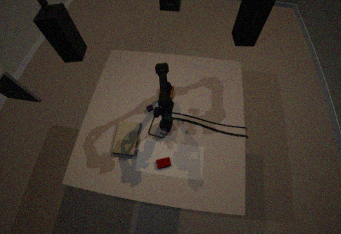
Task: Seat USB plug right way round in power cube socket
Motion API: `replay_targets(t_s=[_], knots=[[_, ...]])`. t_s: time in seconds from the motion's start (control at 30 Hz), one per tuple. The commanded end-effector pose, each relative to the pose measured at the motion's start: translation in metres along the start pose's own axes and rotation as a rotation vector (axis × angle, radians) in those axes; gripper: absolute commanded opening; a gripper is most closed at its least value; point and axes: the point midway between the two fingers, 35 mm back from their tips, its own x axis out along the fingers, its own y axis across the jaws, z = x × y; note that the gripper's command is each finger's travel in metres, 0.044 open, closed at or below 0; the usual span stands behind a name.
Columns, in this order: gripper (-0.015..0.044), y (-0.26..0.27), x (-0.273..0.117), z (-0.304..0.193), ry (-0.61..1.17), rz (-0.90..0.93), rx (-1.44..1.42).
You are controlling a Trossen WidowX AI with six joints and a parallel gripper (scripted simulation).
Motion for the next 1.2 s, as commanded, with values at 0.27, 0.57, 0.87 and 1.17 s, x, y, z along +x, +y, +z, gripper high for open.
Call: replay_targets(t_s=[0.27,0.57,0.87,1.17], knots=[[0.0,0.0,0.0004,0.0,0.0,0.0,0.079],[0.0,0.0001,0.0005,-0.0003,0.003,0.0,0.075],[0.0,0.0002,0.0015,-0.0009,0.009,0.001,0.077],[0.0,0.0002,0.0025,-0.0014,0.016,0.001,0.079]])
